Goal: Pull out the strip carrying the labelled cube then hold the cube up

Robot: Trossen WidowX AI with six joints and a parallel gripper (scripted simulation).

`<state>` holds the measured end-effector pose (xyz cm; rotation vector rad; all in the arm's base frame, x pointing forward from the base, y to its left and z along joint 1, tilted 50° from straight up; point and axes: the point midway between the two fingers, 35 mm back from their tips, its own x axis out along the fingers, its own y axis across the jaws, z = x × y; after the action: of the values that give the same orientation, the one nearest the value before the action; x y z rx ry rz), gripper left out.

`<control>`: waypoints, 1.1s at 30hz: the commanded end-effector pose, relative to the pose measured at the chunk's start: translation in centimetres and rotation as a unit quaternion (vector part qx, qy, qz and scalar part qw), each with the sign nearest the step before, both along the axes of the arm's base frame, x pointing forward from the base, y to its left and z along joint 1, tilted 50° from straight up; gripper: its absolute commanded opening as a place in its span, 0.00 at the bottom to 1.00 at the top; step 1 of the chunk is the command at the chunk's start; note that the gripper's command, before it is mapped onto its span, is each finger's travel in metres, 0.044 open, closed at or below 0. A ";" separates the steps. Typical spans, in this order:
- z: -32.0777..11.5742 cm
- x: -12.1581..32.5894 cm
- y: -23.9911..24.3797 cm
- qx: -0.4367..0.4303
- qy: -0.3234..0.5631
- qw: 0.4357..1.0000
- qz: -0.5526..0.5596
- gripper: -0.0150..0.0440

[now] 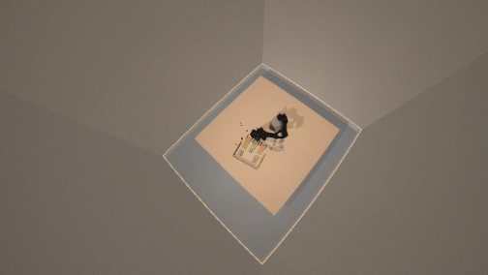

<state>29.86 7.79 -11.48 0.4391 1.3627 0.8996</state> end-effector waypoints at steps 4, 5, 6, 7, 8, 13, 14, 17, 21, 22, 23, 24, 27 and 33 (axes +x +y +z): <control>-0.4 -1.7 0.0 -0.002 0.008 1.000 0.006 0.25; -0.5 -1.9 -0.1 -0.002 0.008 1.000 0.006 0.25; -0.5 -2.0 -0.1 -0.002 0.008 1.000 0.006 0.25; -0.5 -2.2 -0.1 -0.002 0.008 1.000 0.006 0.25; -0.5 -2.3 -0.2 -0.002 0.008 1.000 0.006 0.25; -0.7 -3.1 -0.3 -0.002 0.008 1.000 0.006 0.25; -0.7 -3.2 -0.4 -0.002 0.008 1.000 0.006 0.25; -0.8 -3.6 -0.5 -0.002 0.008 1.000 0.006 0.25; -0.9 -4.2 -0.6 -0.002 0.008 1.000 0.006 0.25; -0.9 -4.4 -0.6 -0.002 0.008 1.000 0.006 0.25; -0.9 -4.5 -0.7 -0.002 0.008 1.000 0.006 0.25; -1.0 -4.6 -0.7 -0.002 0.008 1.000 0.006 0.25; -1.0 -5.1 -0.8 -0.003 0.008 1.000 0.006 0.25; -1.2 -5.9 -1.0 -0.003 0.008 1.000 0.006 0.25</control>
<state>25.15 6.63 -12.44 0.4410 1.3619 0.8977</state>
